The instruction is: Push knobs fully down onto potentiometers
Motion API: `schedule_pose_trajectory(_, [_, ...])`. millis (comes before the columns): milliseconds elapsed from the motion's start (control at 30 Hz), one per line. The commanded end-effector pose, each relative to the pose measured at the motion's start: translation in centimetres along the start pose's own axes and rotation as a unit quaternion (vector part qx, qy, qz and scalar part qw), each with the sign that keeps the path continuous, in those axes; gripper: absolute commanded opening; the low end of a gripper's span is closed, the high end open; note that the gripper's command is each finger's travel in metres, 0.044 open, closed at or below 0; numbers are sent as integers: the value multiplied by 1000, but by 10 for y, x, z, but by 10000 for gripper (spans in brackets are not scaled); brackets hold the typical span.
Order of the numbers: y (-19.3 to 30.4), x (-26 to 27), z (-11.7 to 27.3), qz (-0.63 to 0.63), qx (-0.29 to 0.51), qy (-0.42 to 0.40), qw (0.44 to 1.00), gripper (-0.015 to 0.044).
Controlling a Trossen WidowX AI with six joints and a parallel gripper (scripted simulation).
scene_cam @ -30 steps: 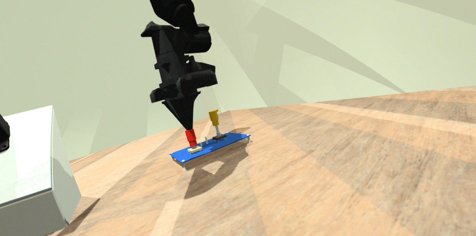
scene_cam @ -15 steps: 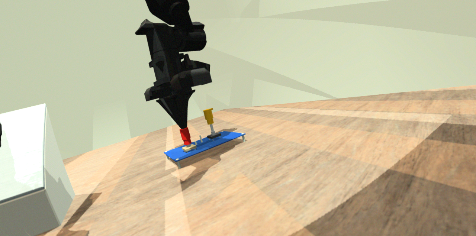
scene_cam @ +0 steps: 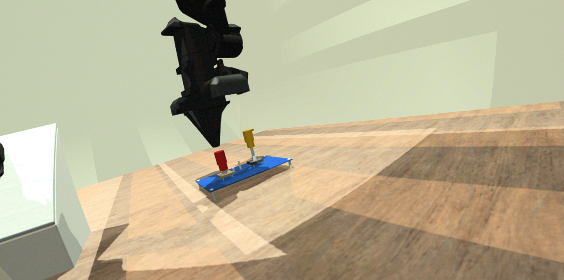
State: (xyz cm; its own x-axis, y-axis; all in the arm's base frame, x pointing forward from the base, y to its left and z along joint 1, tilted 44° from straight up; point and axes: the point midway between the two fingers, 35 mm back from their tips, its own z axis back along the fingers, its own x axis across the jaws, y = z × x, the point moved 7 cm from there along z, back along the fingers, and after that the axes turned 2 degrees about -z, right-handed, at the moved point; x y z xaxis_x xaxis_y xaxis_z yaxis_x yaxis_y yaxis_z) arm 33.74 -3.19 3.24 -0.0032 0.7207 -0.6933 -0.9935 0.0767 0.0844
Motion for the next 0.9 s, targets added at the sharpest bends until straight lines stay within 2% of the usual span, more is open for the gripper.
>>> schedule_pose_trajectory(0, [0, 0, 0, 0, 0, 0, 1000, 26])
schedule_pose_trajectory(233, [0, 0, 0, 0, 0, 0, 1000, 210])
schedule_pose_trajectory(500, [-45, -1, 33, -4, -2, -3, 1000, 0])
schedule_pose_trajectory(667, [-68, -1, 57, -7, -3, -4, 1000, 0])
schedule_pose_trajectory(867, [-69, -1, 58, -7, -3, -4, 1000, 0])
